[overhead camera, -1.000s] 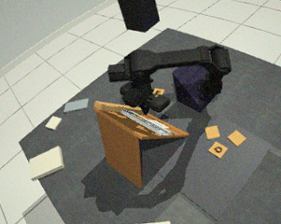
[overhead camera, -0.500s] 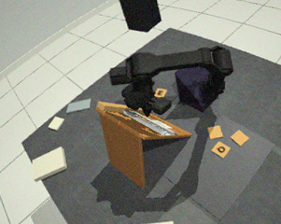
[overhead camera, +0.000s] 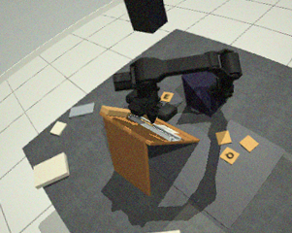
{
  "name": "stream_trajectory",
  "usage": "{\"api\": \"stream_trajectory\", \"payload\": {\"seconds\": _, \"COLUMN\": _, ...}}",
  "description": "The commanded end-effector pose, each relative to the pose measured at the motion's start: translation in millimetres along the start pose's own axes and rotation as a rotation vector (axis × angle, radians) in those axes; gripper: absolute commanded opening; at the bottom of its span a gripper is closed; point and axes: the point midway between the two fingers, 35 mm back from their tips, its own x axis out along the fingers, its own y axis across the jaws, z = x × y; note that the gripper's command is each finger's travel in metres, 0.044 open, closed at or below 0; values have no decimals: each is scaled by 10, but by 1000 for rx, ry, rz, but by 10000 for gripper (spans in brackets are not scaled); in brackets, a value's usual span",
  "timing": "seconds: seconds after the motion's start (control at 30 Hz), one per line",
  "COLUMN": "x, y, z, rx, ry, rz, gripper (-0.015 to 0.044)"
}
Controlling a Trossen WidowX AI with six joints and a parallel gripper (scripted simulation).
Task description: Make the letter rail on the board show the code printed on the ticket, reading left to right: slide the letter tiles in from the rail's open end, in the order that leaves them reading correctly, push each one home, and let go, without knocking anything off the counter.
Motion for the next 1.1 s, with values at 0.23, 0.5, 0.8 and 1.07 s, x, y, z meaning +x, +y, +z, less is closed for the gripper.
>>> {"api": "stream_trajectory", "payload": {"seconds": 0.23, "x": 64, "y": -11, "z": 27, "rx": 6, "ry": 2, "rz": 6, "gripper": 0}}
{"api": "stream_trajectory", "payload": {"seconds": 0.5, "x": 96, "y": -13, "z": 51, "rx": 6, "ry": 2, "rz": 6, "gripper": 0}}
{"api": "stream_trajectory", "payload": {"seconds": 0.8, "x": 119, "y": -14, "z": 71, "rx": 6, "ry": 2, "rz": 6, "gripper": 0}}
{"api": "stream_trajectory", "payload": {"seconds": 1.07, "x": 98, "y": -30, "z": 62, "rx": 6, "ry": 2, "rz": 6, "gripper": 0}}
